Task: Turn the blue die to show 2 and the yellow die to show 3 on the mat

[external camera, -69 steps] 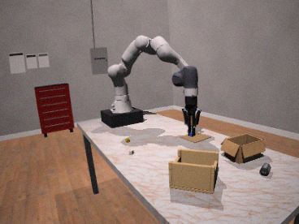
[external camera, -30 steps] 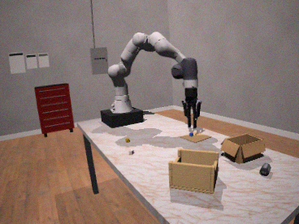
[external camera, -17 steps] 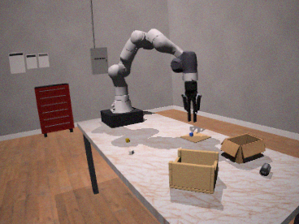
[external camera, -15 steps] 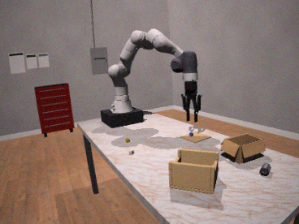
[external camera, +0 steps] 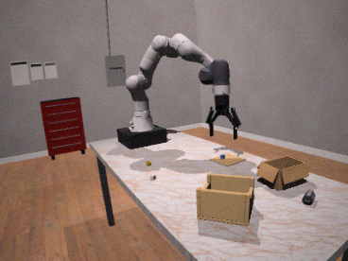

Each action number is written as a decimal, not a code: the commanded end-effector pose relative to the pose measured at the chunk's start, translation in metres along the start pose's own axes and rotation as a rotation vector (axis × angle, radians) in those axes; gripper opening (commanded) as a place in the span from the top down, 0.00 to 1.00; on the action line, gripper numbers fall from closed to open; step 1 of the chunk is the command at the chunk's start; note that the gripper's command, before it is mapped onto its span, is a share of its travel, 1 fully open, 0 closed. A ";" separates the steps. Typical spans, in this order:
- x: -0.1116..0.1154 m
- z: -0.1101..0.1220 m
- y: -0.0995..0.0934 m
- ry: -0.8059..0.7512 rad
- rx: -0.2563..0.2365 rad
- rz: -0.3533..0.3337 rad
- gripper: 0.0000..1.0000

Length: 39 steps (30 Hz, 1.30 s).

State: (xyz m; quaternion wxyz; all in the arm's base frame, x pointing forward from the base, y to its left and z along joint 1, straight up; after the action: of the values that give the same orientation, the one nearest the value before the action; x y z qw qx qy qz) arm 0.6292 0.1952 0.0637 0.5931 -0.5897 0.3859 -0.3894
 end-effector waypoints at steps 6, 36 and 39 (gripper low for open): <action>0.008 -0.006 0.000 -0.016 -0.005 -0.002 0.00; 0.163 -0.117 0.002 -0.472 -0.011 -0.013 0.00; 0.172 -0.127 0.003 -0.507 -0.012 -0.013 0.00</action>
State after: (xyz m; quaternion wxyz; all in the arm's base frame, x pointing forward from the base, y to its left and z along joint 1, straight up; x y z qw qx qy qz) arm 0.5823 -0.0007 0.0592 0.6378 -0.6607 0.2798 -0.2801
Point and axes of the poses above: the point where the finger pads meet when closed, its own y axis out along the fingers, its own z axis across the jaws, x = y × z, the point moved 3 cm from there along -y, back along the fingers, and after that the axes turned 6 degrees about -y, right-handed, at the moved point
